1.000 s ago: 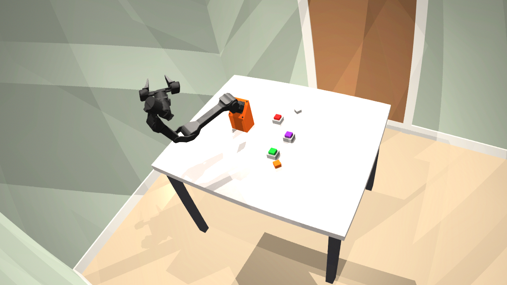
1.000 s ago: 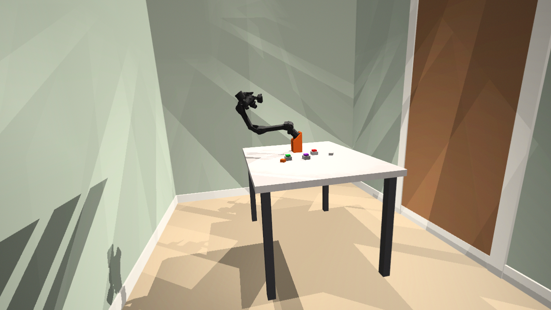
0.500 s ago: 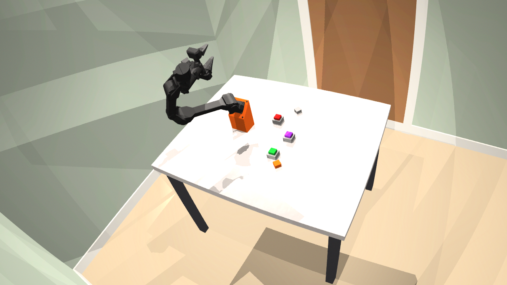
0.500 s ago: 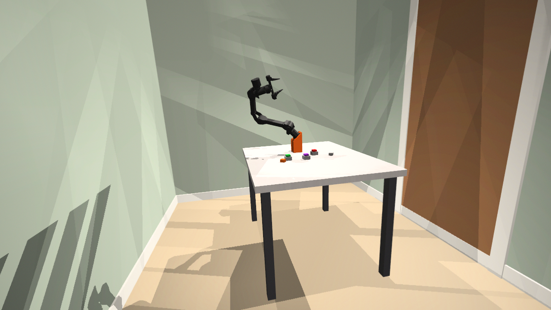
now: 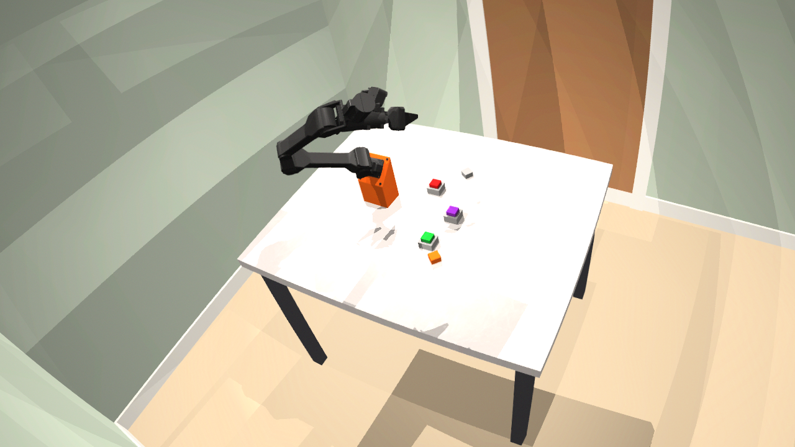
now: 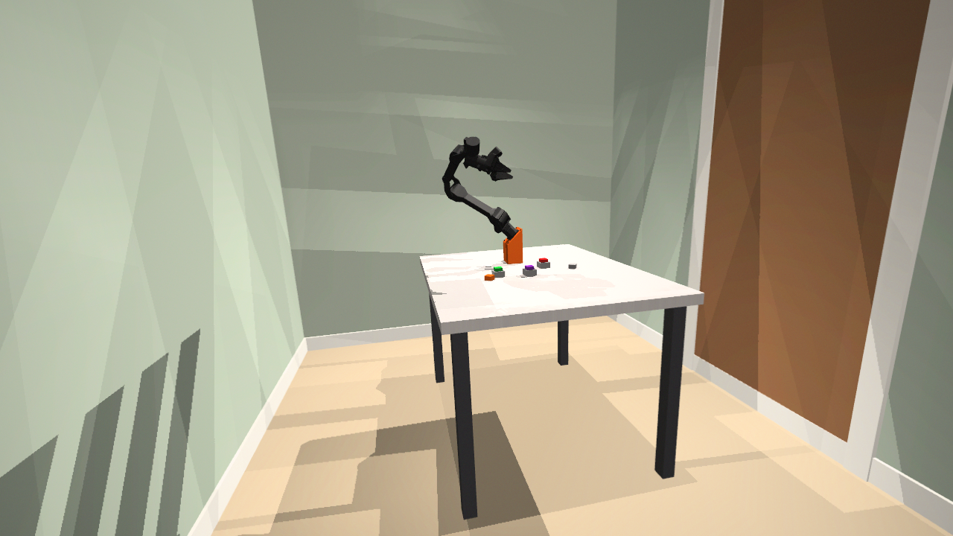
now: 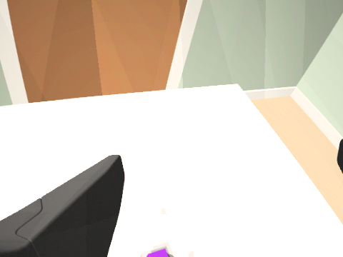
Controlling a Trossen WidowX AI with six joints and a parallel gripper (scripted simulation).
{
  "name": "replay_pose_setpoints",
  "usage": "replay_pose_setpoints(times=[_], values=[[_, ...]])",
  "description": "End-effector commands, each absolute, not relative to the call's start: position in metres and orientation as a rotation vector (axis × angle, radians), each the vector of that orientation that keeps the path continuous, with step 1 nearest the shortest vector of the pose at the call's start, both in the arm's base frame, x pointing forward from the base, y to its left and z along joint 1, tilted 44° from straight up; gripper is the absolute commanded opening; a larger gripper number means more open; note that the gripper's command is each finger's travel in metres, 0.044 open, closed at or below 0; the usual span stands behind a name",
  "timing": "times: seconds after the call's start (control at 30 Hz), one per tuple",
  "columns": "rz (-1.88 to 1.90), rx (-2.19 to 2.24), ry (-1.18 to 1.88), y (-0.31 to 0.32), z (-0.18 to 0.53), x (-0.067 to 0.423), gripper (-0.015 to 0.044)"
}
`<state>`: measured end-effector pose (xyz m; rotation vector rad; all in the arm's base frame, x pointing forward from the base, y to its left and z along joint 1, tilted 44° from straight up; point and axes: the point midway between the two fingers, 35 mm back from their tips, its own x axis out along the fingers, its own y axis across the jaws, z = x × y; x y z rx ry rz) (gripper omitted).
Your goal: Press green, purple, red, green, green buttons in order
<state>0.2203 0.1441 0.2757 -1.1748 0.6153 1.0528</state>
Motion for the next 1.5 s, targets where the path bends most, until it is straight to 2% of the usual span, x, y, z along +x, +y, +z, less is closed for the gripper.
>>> replay_pose_setpoints(times=[0.0,0.27,0.57,0.93,1.13,1.4,1.47], values=[[0.720,-1.021,0.968,0.098,0.228,0.259,0.0400],[0.127,-0.793,1.335,0.012,0.165,0.284,0.0400],[-0.567,-0.615,1.502,-0.084,0.114,0.270,0.0400],[-0.582,-0.612,1.503,-0.086,0.113,0.269,0.0400],[-0.584,-0.614,1.502,-0.127,0.070,0.268,0.0242],[-0.584,-0.614,1.502,-0.129,0.069,0.268,0.0032],[-0.584,-0.614,1.502,-0.129,0.069,0.268,0.0020]])
